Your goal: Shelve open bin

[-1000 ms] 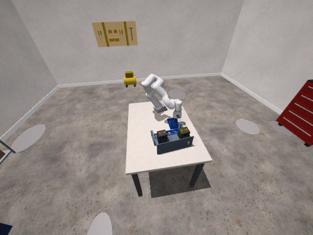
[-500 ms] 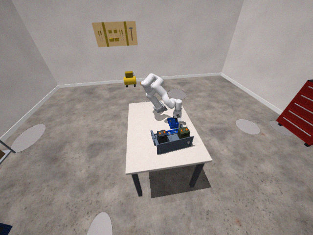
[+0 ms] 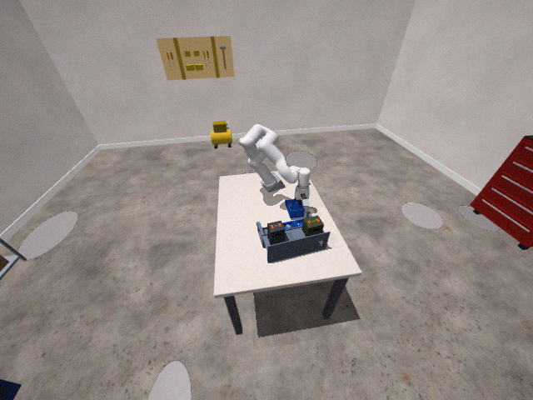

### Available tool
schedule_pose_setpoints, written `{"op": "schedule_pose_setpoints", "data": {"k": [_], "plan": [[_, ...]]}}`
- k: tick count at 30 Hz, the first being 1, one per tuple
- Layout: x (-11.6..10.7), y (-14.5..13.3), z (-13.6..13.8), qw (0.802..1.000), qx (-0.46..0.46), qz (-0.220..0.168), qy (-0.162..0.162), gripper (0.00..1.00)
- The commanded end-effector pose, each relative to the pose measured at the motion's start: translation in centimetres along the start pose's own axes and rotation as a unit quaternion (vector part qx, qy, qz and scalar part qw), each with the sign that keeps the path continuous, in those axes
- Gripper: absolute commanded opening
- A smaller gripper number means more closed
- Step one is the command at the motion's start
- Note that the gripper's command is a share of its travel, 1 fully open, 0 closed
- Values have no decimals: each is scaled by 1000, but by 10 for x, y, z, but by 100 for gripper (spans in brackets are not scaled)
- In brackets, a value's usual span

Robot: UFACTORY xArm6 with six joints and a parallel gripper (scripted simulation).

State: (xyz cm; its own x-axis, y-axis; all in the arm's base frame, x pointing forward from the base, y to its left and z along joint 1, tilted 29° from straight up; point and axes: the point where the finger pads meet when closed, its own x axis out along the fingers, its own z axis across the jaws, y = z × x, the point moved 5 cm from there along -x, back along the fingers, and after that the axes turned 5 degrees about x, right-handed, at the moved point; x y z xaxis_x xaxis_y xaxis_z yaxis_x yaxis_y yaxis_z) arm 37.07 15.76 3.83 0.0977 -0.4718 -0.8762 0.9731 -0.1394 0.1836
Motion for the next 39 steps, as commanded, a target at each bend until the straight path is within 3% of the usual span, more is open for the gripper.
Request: {"op": "schedule_pose_setpoints", "data": {"k": [1,7,12,39], "plan": [[-2,1,0,1000,0,1,1,0],[-2,1,0,1000,0,1,1,0],[-17,1,-1,1000,0,1,1,0],[-28,1,-1,1000,0,1,1,0]]}}
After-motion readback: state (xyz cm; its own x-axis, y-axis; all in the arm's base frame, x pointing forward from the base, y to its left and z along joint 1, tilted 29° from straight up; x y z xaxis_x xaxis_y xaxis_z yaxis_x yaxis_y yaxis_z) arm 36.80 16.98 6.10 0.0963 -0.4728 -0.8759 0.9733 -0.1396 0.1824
